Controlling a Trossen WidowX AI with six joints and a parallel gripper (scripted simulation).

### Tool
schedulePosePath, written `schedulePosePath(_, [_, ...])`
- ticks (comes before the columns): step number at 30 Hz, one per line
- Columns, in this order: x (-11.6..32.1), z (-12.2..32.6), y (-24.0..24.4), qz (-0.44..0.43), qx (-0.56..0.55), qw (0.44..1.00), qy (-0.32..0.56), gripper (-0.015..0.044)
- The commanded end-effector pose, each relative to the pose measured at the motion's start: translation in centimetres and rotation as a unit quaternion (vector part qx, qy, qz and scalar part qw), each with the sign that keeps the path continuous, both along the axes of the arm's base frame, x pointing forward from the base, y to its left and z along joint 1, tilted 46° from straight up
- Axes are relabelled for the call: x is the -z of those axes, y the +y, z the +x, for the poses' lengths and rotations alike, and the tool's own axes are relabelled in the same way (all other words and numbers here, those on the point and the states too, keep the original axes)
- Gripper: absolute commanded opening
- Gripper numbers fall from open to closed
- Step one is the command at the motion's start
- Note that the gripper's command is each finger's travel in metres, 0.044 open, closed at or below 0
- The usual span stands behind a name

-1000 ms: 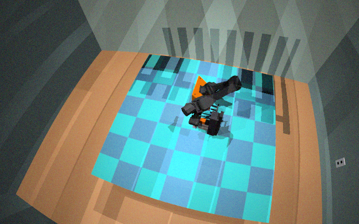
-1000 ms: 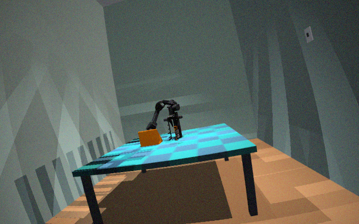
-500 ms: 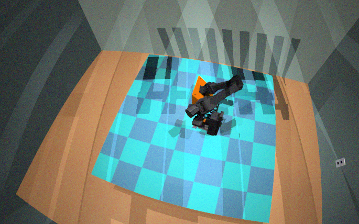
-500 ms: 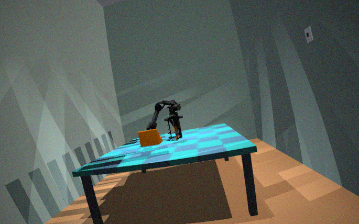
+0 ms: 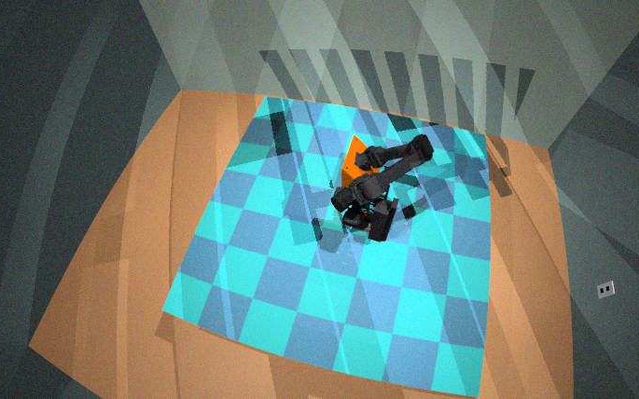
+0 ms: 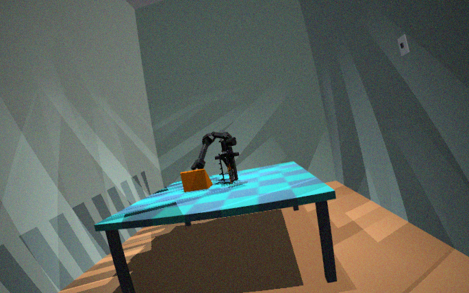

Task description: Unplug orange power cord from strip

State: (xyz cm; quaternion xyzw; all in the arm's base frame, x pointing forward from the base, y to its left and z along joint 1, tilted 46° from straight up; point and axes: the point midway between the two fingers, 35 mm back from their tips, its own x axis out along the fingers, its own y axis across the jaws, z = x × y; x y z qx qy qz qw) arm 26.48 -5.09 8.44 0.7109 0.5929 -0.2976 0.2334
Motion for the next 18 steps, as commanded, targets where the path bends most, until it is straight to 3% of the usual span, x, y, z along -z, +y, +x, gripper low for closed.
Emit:
schedulePosePath(1, [-0.03,0.01,-0.04,0.000,0.000,1.000,0.000,0.0055])
schedulePosePath(9, [-0.03,0.01,-0.04,0.000,0.000,1.000,0.000,0.0002])
schedulePosePath(18, [0.69,-0.03,-0.80,-0.001,0.001,1.000,0.000,0.0000])
